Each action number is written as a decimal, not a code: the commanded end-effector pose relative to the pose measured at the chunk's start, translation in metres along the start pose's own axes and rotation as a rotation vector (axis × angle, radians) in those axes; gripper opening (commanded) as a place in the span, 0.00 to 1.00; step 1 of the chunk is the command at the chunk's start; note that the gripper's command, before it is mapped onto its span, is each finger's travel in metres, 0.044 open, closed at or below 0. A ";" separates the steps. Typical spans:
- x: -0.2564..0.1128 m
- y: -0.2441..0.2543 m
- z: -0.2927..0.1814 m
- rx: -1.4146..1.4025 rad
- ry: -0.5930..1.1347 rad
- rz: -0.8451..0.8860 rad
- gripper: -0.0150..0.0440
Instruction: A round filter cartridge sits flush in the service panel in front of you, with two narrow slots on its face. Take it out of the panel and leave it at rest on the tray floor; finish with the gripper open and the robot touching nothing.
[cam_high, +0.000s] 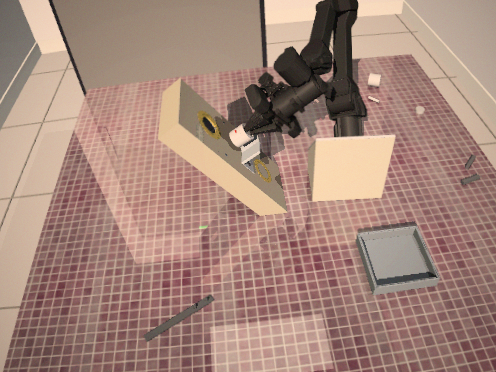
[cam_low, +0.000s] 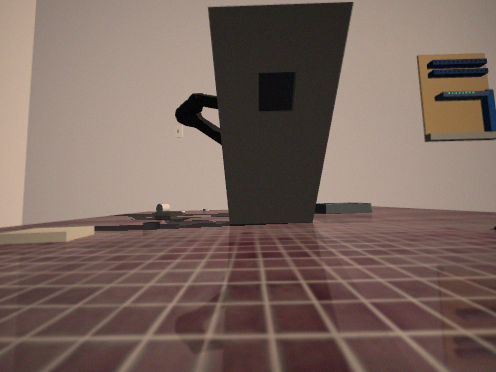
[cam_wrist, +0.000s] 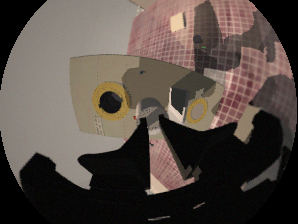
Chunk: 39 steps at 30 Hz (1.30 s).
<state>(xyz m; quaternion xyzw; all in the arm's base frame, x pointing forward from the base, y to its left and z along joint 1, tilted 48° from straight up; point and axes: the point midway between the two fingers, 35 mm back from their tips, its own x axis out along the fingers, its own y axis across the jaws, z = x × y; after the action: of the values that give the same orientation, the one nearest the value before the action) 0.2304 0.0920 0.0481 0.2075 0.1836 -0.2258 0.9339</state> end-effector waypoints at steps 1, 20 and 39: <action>0.000 0.002 0.000 0.003 0.000 0.002 0.39; 0.000 0.002 0.000 0.003 0.000 0.002 0.41; 0.000 0.003 0.000 0.002 0.008 -0.015 0.41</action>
<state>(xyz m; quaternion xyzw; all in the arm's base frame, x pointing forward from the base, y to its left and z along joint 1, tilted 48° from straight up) 0.2314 0.0934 0.0491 0.2078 0.1836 -0.2263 0.9338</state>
